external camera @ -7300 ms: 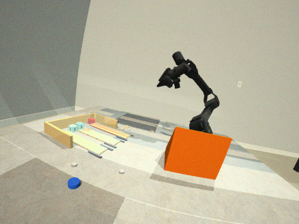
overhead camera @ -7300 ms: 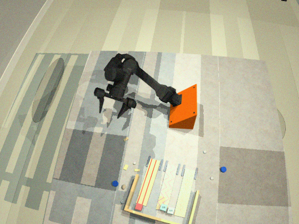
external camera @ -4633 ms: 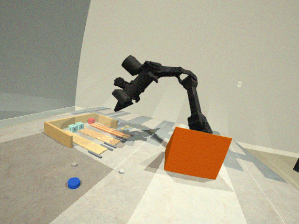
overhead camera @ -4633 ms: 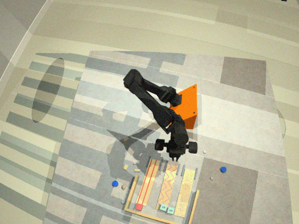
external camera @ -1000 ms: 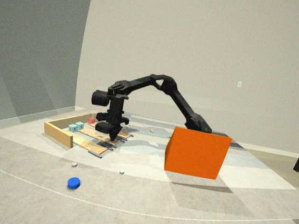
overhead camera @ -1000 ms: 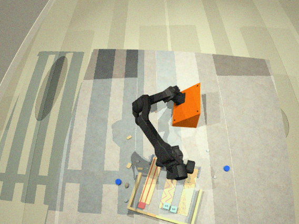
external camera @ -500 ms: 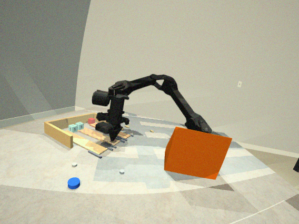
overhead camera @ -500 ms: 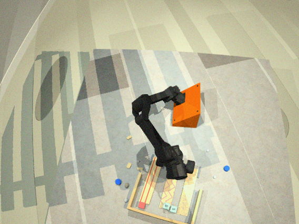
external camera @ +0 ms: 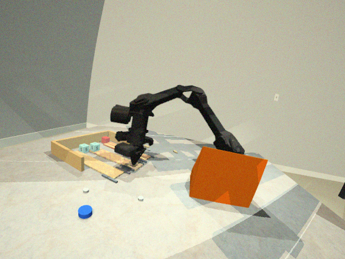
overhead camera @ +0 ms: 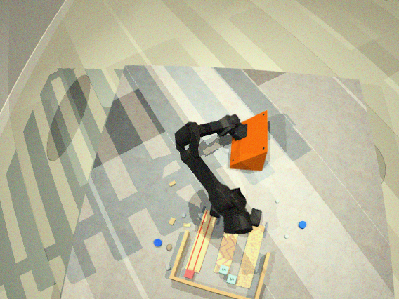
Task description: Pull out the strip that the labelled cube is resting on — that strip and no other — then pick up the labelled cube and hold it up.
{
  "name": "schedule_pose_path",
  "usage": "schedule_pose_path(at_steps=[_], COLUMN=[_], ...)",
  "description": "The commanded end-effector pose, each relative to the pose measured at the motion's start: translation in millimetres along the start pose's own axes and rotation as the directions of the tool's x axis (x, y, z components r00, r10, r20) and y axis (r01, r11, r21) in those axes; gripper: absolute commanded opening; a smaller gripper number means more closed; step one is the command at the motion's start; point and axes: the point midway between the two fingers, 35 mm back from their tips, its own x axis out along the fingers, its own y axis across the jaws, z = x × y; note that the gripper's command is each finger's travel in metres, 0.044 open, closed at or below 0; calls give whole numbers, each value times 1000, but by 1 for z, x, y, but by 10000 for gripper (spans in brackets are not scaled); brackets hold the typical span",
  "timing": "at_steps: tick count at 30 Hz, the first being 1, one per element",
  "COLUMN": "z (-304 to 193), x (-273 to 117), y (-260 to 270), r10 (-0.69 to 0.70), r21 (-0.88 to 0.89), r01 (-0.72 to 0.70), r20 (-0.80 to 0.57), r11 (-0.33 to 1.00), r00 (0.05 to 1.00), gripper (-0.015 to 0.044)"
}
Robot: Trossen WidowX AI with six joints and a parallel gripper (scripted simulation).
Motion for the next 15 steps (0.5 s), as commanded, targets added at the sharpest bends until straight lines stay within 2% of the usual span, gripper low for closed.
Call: schedule_pose_path(at_steps=[1, 15], z=[-12, -33], x=[3, 4], y=[0, 1], r10=[-4, -3], r21=[-5, -6], r01=[3, 3], r20=[-13, -13], r11=[1000, 1000], r00=[1000, 1000], gripper=[0, 0])
